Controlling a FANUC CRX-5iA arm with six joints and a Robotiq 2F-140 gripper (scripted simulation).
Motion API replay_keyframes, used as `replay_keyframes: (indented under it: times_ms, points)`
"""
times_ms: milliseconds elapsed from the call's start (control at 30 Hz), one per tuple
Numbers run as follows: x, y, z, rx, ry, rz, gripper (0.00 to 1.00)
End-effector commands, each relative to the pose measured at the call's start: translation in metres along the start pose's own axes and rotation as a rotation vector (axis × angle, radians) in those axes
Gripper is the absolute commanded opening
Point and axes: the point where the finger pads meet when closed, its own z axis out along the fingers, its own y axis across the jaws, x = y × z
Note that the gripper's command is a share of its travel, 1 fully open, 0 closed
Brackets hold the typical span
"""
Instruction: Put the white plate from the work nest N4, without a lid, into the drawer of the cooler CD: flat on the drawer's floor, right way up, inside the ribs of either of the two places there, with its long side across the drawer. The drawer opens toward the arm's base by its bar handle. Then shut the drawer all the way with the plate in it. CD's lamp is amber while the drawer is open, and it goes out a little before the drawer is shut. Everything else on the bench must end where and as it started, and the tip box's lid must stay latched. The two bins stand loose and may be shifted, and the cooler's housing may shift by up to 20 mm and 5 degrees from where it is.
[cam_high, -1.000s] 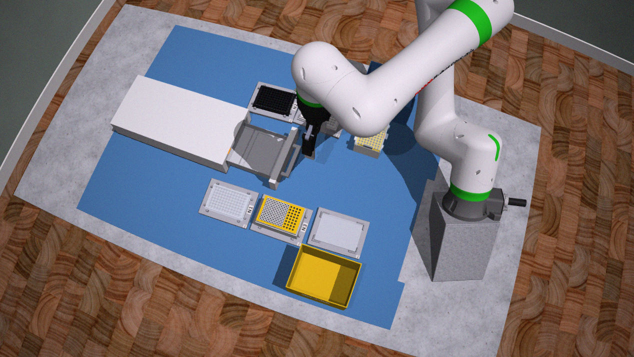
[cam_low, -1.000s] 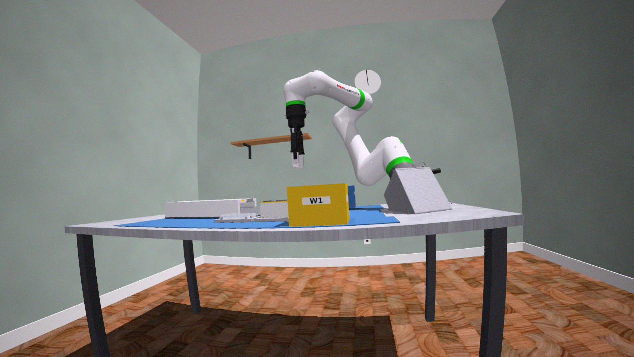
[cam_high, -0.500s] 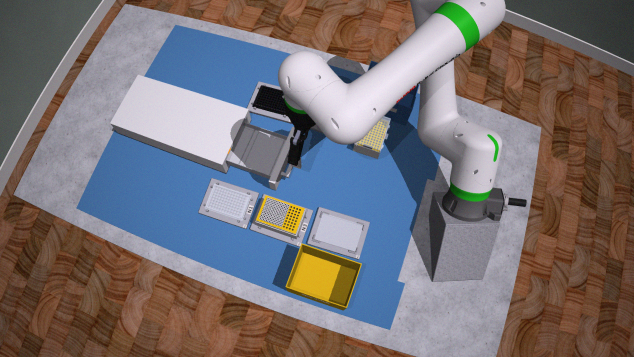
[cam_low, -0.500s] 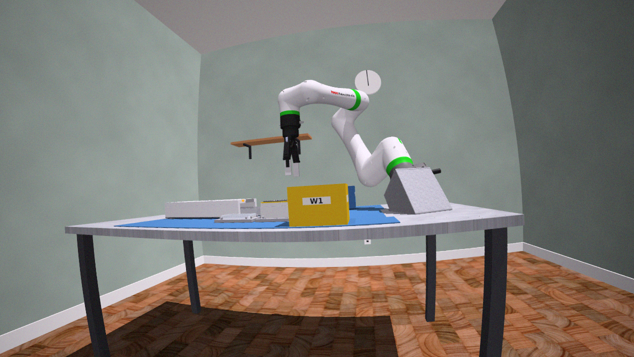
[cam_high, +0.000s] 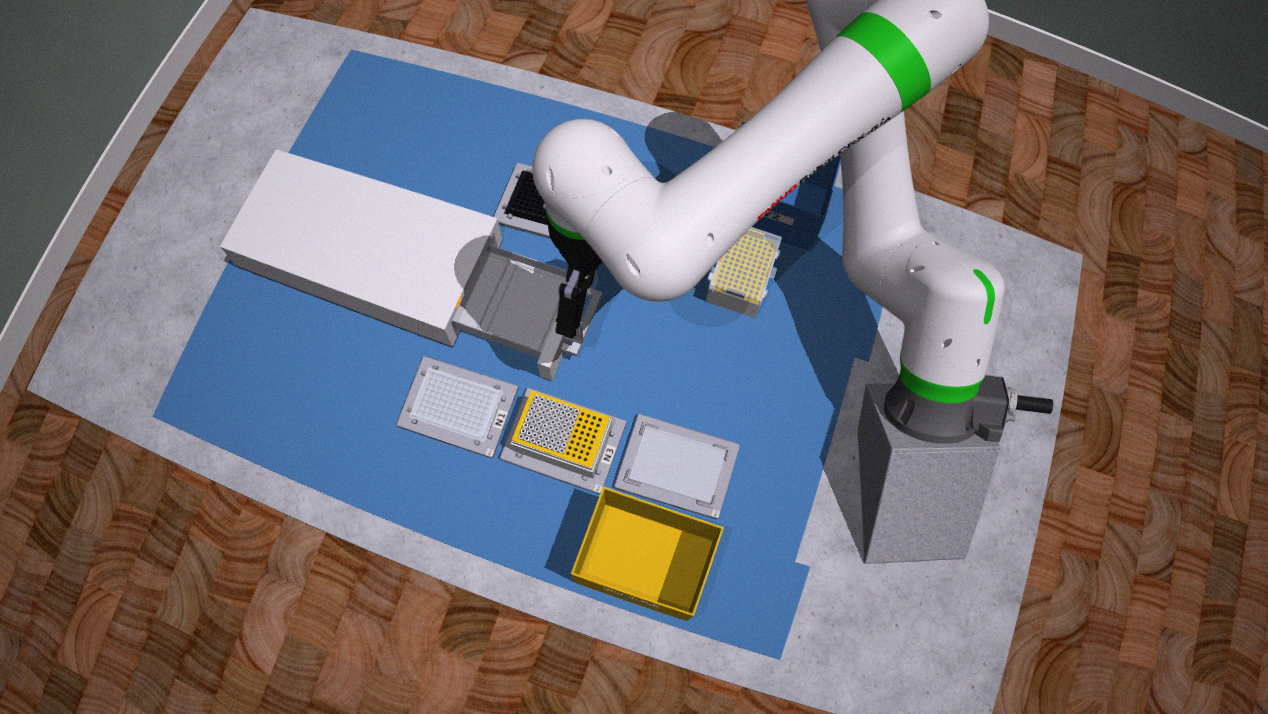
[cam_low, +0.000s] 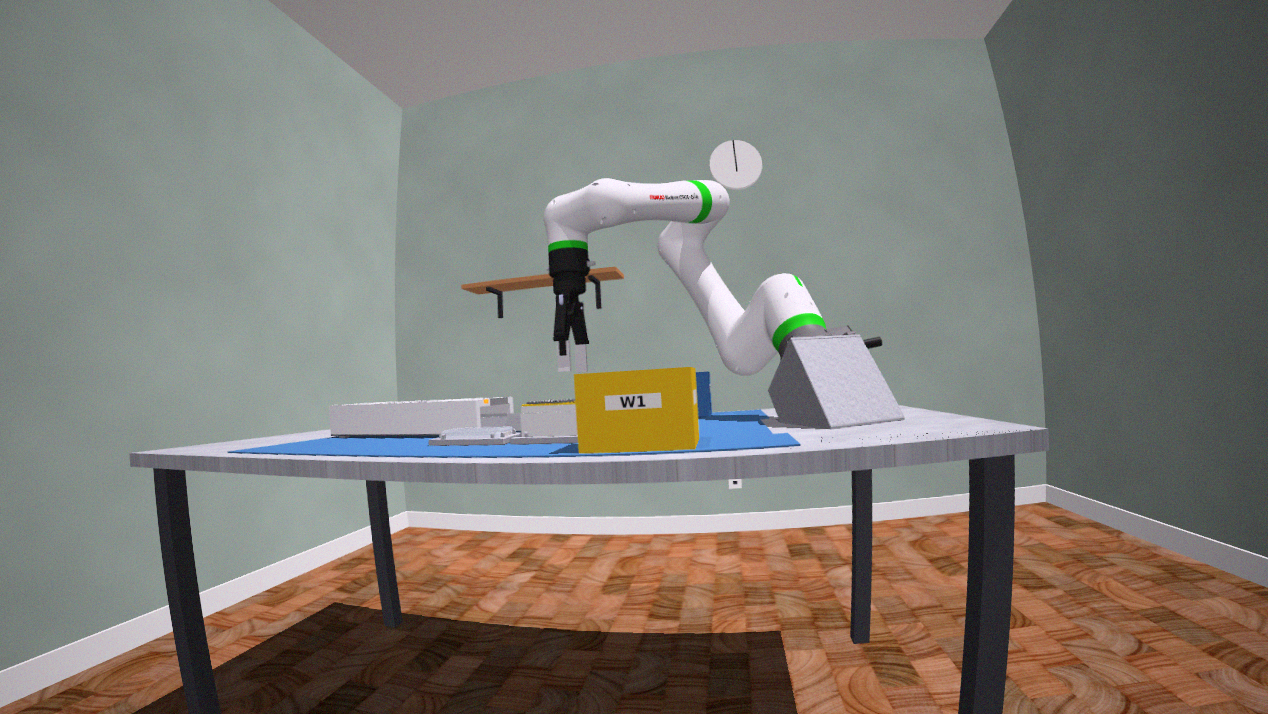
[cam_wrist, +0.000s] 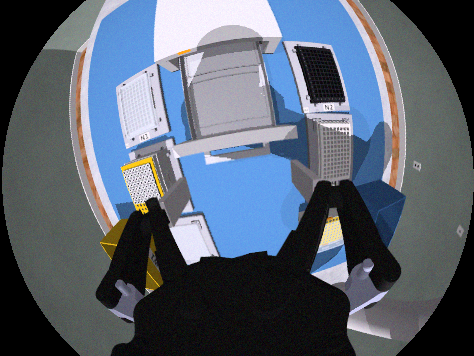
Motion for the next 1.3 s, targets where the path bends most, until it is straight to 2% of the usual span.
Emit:
replay_keyframes:
  times_ms: [0,367,1267]
  points:
    - [0.009,-0.001,0.012,0.0,0.001,0.0,0.87]
    - [0.009,-0.001,0.012,0.0,0.001,0.0,0.87]
    - [0.009,-0.001,0.043,0.0,0.001,0.0,0.87]
